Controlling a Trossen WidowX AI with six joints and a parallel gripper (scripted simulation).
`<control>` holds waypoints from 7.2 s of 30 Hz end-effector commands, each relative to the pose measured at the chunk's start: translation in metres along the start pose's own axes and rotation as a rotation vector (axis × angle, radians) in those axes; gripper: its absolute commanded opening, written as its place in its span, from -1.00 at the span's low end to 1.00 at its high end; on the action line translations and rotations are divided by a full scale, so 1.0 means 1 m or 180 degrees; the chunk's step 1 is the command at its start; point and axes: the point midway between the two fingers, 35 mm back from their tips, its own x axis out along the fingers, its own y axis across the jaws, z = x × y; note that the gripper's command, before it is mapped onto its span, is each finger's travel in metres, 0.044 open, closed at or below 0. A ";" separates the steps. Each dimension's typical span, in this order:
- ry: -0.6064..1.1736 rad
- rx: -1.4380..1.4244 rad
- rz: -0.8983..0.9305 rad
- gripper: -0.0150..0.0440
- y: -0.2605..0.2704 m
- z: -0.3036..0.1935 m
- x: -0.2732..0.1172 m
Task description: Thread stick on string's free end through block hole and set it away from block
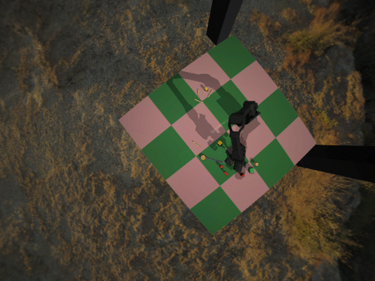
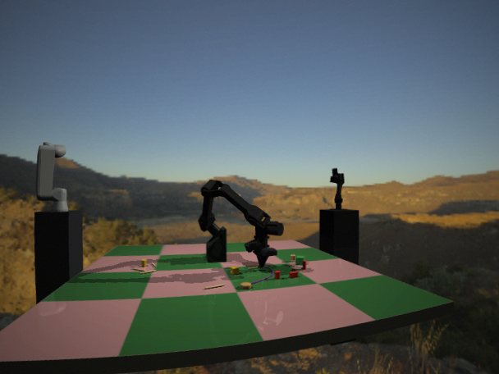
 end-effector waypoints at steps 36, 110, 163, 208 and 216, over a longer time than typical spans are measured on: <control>-0.0029 0.0007 0.0002 -0.49 -0.003 0.051 0.001; -0.0010 -0.0001 -0.0007 -0.07 -0.002 0.103 -0.069; -0.0009 -0.9129 -0.0054 -0.07 -0.003 0.157 -0.076; -0.0001 -0.9997 -0.0053 -0.07 -0.001 0.160 -0.048; -0.0001 -0.9997 -0.0055 -0.07 -0.001 0.161 -0.034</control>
